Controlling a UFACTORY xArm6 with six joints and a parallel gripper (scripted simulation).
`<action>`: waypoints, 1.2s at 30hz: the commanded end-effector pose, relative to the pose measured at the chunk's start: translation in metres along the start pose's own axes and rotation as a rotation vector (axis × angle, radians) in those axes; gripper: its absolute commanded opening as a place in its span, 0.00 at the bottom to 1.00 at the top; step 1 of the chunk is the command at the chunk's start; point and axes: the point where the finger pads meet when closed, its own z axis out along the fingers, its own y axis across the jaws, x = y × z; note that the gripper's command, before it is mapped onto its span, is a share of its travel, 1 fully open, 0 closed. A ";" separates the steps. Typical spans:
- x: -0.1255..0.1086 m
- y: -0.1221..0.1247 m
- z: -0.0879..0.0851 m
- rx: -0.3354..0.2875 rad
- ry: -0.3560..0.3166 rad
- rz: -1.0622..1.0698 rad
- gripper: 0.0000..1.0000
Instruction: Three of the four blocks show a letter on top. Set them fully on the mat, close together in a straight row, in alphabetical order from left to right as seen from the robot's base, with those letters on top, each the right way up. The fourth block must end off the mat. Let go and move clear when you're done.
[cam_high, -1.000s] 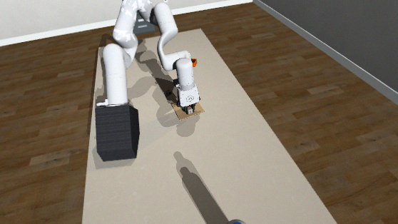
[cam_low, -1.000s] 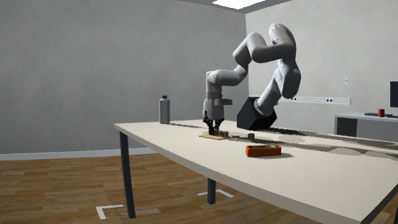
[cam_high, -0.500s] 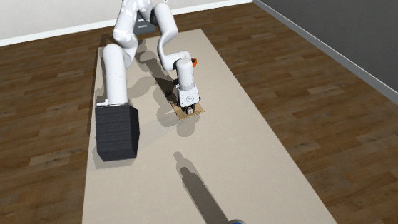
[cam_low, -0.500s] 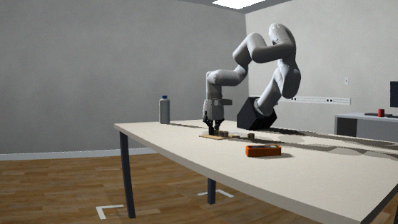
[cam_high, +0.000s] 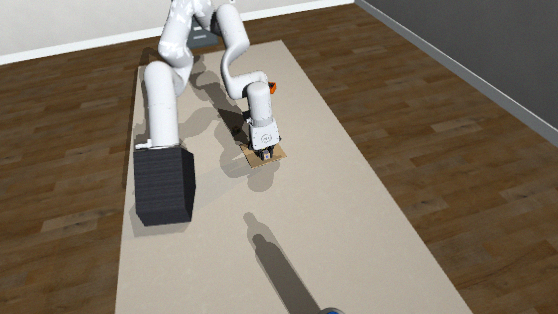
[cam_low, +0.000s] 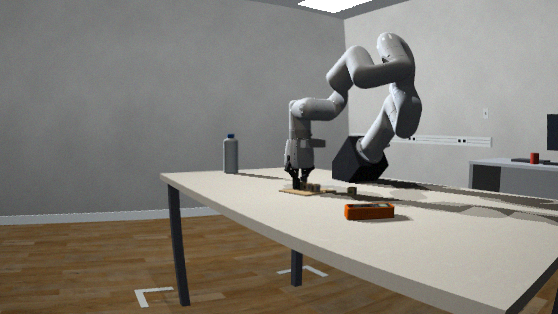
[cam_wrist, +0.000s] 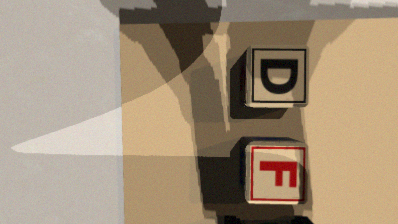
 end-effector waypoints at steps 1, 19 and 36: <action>0.000 0.001 -0.001 -0.002 -0.002 -0.001 0.23; 0.000 0.001 -0.001 -0.002 -0.002 -0.001 0.35; 0.000 0.001 -0.001 -0.002 -0.002 -0.001 0.43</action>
